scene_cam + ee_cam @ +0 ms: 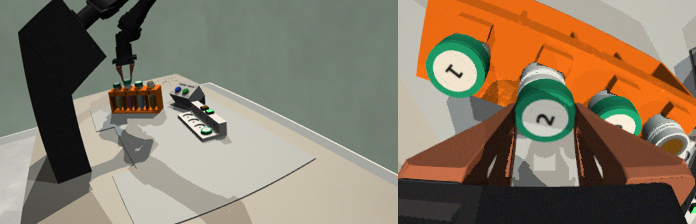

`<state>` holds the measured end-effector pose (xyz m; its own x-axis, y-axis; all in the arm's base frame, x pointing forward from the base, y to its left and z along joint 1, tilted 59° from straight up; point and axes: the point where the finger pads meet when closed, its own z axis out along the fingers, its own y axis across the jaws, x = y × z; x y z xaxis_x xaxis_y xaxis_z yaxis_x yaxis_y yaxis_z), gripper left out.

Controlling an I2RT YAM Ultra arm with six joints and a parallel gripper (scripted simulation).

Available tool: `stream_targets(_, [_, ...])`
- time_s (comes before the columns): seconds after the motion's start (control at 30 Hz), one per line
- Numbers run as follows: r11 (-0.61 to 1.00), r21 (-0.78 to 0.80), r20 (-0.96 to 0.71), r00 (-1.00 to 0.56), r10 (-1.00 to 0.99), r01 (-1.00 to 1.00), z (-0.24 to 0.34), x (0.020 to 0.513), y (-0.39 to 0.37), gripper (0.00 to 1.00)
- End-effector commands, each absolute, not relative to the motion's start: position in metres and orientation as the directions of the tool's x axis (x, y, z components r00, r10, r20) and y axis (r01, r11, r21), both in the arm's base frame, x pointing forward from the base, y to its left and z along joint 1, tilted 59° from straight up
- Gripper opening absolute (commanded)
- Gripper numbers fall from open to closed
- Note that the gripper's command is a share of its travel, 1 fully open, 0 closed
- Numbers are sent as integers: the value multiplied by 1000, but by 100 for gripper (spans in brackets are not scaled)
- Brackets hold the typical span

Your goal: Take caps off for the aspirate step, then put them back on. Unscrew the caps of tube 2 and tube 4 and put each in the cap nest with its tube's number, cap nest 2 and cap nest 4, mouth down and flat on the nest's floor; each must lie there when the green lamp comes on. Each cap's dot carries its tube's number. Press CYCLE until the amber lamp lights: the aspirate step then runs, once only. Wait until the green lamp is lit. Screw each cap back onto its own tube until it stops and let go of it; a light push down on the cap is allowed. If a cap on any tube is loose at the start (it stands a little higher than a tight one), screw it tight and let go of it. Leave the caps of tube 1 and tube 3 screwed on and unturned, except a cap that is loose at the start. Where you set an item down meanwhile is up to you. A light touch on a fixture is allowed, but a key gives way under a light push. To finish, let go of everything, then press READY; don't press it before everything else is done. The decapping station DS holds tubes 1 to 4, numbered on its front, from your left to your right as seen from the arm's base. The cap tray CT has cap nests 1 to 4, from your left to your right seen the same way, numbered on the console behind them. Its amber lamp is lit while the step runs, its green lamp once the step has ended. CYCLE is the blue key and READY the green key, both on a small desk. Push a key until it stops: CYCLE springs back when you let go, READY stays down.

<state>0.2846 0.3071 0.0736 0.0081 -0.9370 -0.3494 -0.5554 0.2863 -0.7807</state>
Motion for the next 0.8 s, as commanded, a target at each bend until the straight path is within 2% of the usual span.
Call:
stream_targets(0.0, [284,-779,-355,21,-935,-559,75,281,312,0])
stream_targets(0.77, [284,-779,-355,21,-935,-559,74,283,313,0])
